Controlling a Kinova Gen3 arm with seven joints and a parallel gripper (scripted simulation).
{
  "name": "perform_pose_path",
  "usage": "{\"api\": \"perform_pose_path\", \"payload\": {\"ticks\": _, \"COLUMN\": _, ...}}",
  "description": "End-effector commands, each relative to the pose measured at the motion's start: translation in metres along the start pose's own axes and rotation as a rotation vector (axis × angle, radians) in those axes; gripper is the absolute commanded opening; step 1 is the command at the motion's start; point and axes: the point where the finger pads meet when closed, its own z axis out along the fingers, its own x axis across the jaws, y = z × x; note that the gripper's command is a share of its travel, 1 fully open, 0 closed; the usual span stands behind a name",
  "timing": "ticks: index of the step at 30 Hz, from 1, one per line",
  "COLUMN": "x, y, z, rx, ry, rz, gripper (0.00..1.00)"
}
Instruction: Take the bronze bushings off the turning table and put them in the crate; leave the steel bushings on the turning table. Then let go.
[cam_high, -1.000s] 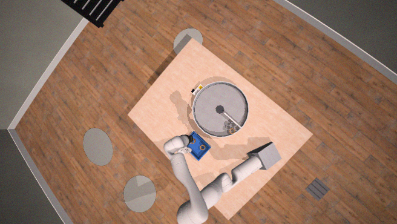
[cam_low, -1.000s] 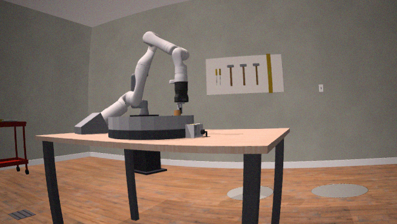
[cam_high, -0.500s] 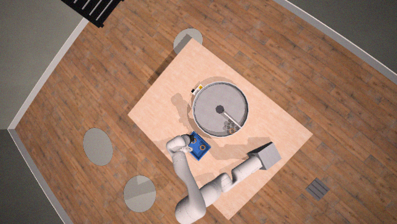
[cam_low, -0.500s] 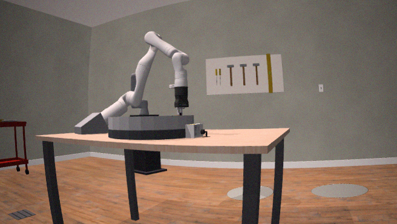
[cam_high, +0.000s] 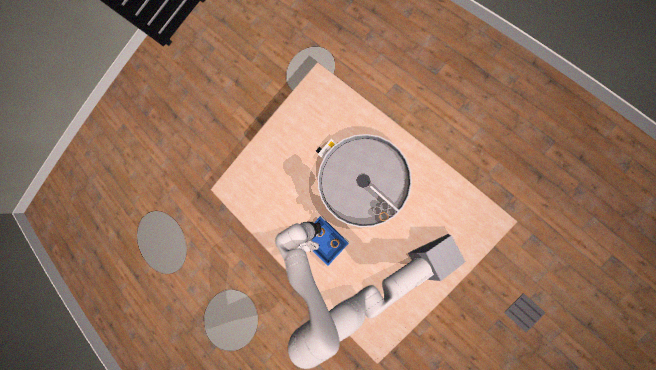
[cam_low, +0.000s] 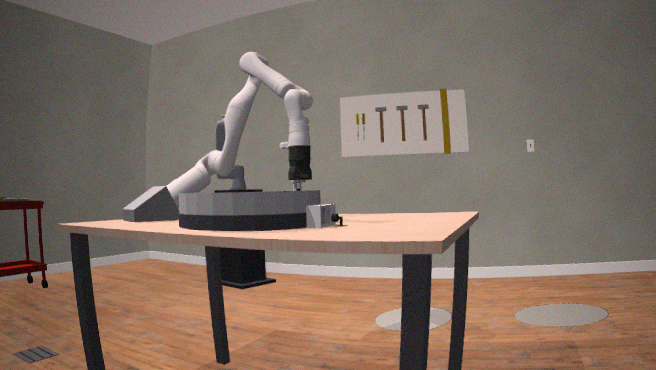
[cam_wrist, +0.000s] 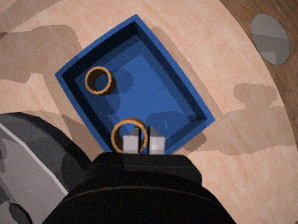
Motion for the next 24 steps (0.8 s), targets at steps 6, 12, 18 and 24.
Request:
{"api": "perform_pose_path", "payload": {"ticks": 6, "x": 0.0002, "y": 0.0, "z": 0.0002, "rx": 0.001, "ry": 0.0, "rz": 0.0, "gripper": 0.0}}
{"api": "perform_pose_path", "payload": {"ticks": 12, "x": 0.0002, "y": -0.0001, "z": 0.0087, "rx": 0.001, "ry": 0.0, "rz": 0.0, "gripper": 0.0}}
{"api": "perform_pose_path", "payload": {"ticks": 18, "x": 0.0002, "y": -0.0001, "z": 0.0087, "rx": 0.001, "ry": 0.0, "rz": 0.0, "gripper": 0.0}}
{"api": "perform_pose_path", "payload": {"ticks": 24, "x": 0.0002, "y": -0.0001, "z": 0.0087, "rx": 0.001, "ry": 0.0, "rz": 0.0, "gripper": 0.0}}
